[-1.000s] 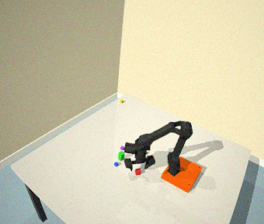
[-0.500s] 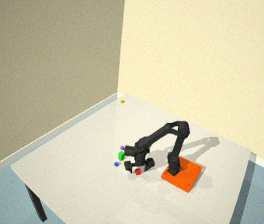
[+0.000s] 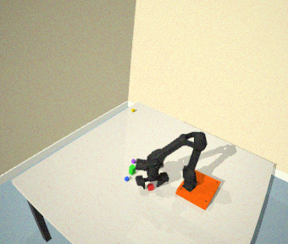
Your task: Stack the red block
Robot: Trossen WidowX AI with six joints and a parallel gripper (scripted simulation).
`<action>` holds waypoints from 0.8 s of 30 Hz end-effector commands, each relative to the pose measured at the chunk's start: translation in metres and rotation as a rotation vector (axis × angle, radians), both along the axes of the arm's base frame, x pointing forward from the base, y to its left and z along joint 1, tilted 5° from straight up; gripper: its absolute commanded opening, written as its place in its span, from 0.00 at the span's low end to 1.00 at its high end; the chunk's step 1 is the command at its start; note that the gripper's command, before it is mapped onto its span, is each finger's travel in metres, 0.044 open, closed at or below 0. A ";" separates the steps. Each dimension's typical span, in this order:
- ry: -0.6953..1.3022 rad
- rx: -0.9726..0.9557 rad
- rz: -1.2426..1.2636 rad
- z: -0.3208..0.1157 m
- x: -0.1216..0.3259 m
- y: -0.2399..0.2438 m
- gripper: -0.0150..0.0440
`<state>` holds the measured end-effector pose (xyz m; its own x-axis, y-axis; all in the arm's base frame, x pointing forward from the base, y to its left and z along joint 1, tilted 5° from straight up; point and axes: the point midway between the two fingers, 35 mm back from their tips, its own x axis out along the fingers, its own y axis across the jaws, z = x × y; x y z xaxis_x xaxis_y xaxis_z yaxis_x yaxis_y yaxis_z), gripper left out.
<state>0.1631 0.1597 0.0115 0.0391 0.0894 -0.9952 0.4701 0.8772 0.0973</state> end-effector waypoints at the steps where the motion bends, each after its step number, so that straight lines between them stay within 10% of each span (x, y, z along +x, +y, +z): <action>1: 0.002 0.003 -0.005 0.000 0.000 0.001 0.78; 8: 0.002 0.003 -0.005 0.000 0.000 0.001 0.47; 24: 0.001 0.004 -0.005 0.035 -0.001 -0.003 0.25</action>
<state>0.1597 0.1553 0.0296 0.0268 0.0777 -0.9966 0.4756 0.8759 0.0811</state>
